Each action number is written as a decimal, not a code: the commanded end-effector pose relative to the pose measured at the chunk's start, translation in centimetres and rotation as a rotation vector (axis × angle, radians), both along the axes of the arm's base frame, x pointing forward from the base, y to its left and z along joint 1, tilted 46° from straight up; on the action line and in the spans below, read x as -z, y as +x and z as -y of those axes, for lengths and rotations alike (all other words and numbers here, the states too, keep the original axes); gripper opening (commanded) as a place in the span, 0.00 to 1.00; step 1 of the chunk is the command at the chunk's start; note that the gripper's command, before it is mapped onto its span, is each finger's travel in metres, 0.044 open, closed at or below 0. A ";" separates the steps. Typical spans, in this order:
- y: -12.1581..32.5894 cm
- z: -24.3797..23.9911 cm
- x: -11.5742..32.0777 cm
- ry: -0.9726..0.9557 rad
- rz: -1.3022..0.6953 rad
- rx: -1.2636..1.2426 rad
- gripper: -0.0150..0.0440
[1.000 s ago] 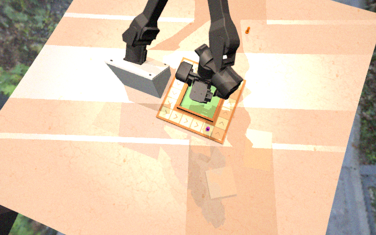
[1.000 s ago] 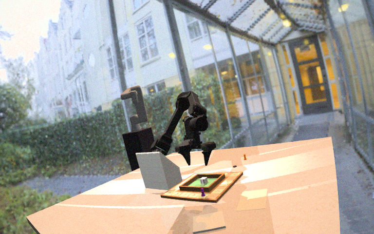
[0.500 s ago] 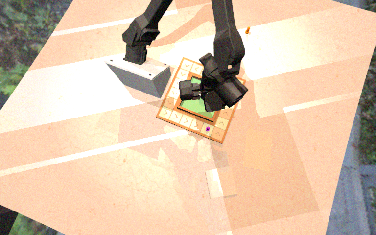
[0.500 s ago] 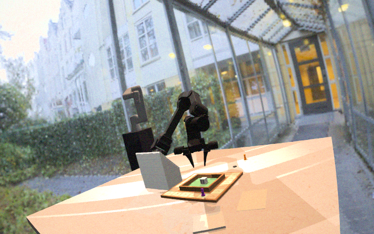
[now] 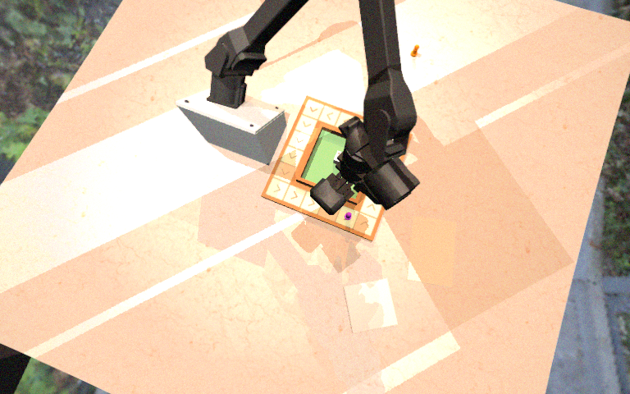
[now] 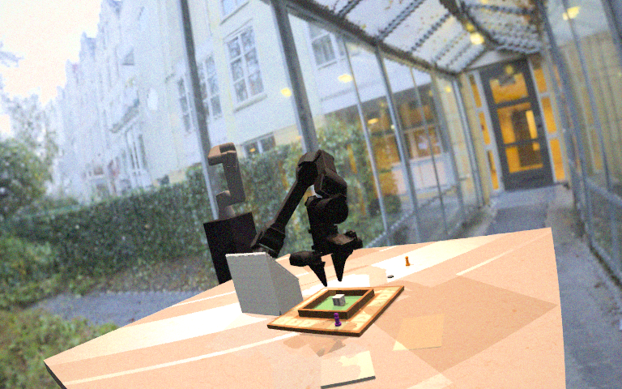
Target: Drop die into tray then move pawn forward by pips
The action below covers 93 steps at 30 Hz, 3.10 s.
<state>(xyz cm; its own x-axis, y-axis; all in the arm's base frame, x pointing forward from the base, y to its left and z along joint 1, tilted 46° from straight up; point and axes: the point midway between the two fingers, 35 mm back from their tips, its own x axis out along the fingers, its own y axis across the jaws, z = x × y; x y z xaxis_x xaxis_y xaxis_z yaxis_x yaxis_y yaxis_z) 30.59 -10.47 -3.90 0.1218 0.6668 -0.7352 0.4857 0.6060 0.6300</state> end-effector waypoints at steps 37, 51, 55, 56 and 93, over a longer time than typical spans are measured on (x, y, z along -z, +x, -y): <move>2.5 1.0 6.6 -0.079 0.655 -0.677 0.59; 2.8 -0.5 8.1 -0.078 0.655 -0.677 0.59; 2.8 -1.0 8.6 -0.078 0.656 -0.677 0.59; 2.9 -1.1 8.7 -0.078 0.656 -0.676 0.59; 2.1 4.6 3.9 -0.089 0.652 -0.677 0.25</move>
